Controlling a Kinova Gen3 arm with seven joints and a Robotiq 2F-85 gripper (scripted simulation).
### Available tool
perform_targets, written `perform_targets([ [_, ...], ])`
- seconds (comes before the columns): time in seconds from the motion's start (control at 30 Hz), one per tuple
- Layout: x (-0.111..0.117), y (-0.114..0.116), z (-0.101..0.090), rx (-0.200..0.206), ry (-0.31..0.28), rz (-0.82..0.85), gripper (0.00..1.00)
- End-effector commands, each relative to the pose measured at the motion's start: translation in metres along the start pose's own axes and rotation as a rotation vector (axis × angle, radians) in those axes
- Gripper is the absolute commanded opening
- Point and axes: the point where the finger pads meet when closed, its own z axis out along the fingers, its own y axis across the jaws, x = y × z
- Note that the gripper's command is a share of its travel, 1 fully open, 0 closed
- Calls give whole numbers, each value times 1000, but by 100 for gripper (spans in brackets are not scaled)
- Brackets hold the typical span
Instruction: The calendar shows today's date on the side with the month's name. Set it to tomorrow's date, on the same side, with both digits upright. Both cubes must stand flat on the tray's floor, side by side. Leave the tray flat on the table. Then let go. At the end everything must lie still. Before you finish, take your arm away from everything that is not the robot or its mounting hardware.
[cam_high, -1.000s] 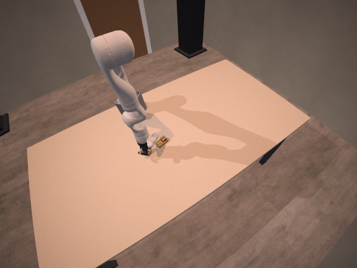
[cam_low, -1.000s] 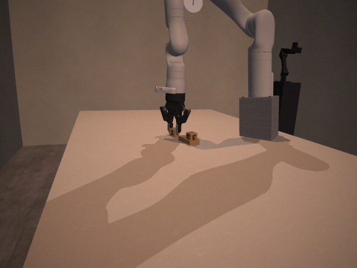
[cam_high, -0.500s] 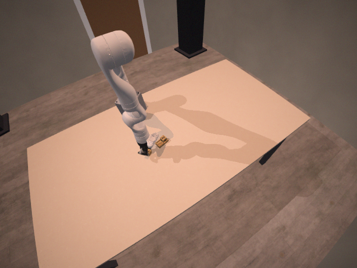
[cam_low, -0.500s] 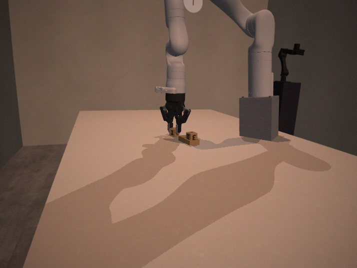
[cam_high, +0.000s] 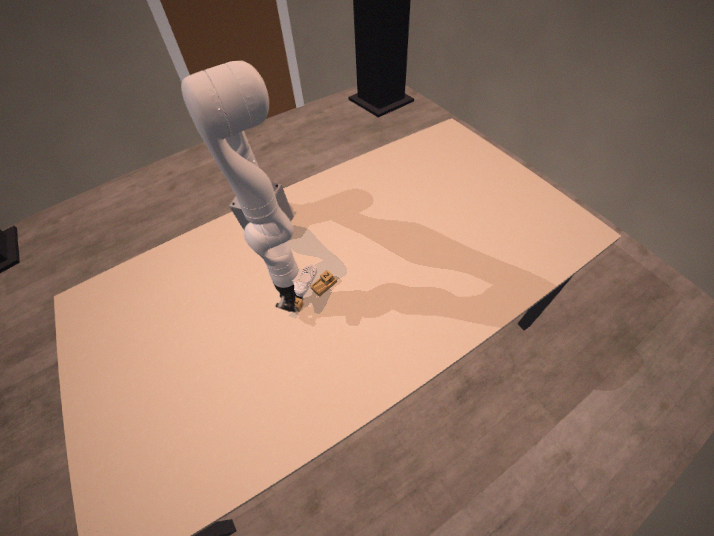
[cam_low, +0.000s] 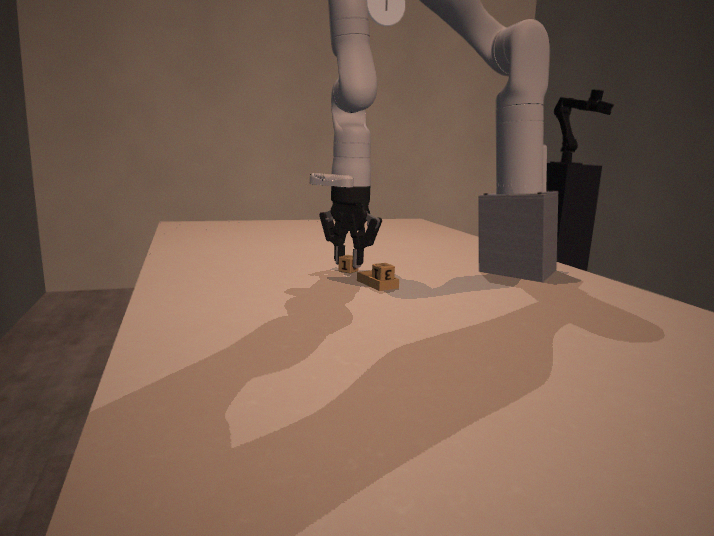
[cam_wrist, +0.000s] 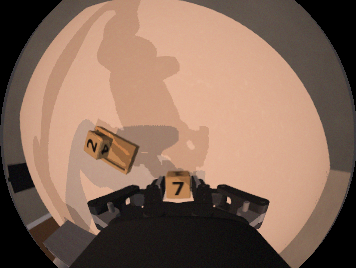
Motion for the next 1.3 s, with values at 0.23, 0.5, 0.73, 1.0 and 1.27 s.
perform_targets([
  [0.23, 4, 1, 0, -4, 10, 11, 46],
  [0.5, 4, 1, 0, -3, 9, 11, 46],
  [0.73, 0, -3, -16, 3, -1, 8, 46],
  [1.0, -1, -1, -47, 1, -3, 10, 46],
  [1.27, -1, -2, -84, 2, -2, 10, 46],
])
